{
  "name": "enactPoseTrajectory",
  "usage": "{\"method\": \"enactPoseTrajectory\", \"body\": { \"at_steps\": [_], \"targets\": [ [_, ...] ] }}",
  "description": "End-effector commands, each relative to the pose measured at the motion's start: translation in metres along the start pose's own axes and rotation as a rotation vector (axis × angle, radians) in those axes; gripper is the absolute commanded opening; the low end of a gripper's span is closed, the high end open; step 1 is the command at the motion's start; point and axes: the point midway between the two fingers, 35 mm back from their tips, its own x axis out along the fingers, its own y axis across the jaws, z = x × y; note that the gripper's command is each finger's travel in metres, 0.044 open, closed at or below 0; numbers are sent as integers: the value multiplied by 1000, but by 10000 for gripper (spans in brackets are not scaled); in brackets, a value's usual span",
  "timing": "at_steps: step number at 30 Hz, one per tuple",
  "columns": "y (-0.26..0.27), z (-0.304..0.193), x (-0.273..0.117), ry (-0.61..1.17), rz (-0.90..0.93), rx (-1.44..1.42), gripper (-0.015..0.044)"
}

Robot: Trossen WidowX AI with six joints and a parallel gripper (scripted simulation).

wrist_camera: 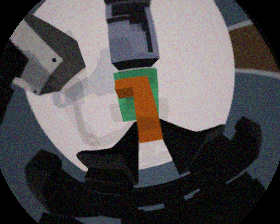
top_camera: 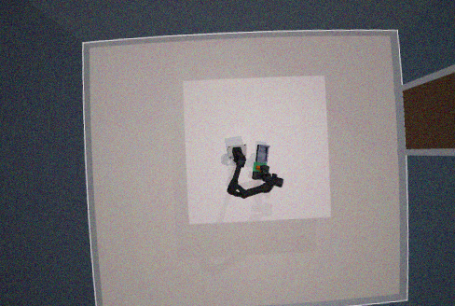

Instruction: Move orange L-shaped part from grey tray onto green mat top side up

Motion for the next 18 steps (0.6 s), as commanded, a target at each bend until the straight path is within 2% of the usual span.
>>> {"method": "enactPoseTrajectory", "body": {
  "at_steps": [1, 18],
  "targets": [
    [1, 2, 7, -7, 0, -8, 0],
    [1, 2, 34, -4, 0, -8, 0]
  ]
}}
